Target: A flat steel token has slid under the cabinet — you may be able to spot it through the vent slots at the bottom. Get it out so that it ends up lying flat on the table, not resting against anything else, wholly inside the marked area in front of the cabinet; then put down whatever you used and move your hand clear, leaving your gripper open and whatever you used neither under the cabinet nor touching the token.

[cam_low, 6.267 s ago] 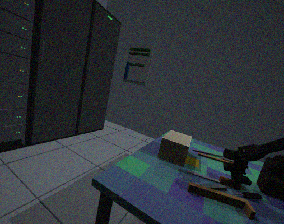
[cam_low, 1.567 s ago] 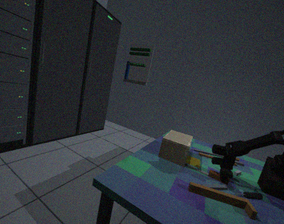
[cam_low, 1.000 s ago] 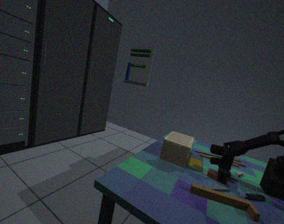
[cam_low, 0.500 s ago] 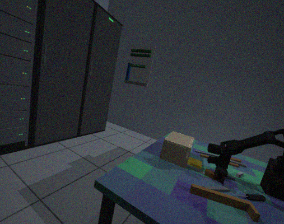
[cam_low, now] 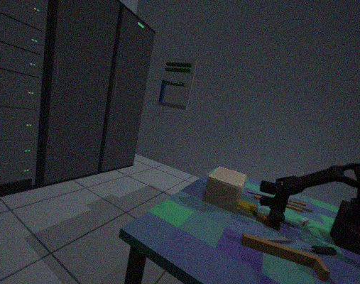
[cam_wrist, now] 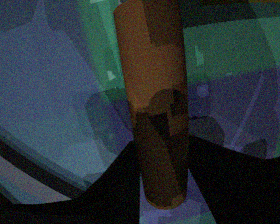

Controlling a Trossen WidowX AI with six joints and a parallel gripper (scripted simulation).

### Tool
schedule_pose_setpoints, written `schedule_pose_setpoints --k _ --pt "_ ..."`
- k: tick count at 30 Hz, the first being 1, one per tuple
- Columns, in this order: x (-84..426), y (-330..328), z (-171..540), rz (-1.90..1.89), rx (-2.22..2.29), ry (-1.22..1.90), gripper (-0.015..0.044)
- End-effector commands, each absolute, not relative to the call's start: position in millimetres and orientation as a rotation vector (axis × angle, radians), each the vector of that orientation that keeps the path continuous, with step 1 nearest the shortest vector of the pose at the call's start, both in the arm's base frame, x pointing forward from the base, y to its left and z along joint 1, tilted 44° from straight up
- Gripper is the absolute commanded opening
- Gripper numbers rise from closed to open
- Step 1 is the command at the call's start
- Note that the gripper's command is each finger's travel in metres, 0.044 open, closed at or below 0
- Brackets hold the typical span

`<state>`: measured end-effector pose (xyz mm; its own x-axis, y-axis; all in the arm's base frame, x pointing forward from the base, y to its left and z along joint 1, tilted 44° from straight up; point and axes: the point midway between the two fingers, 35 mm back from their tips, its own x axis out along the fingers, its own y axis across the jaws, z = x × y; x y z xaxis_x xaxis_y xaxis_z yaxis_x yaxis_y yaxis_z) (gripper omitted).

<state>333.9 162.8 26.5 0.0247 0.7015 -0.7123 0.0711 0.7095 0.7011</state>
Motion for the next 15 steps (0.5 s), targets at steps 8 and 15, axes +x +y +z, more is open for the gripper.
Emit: schedule_pose_setpoints --k 8,15 --pt "347 162 27 0.553 0.667 1.483 0.0" --pt "354 161 26 0.553 0.667 1.482 0.0"
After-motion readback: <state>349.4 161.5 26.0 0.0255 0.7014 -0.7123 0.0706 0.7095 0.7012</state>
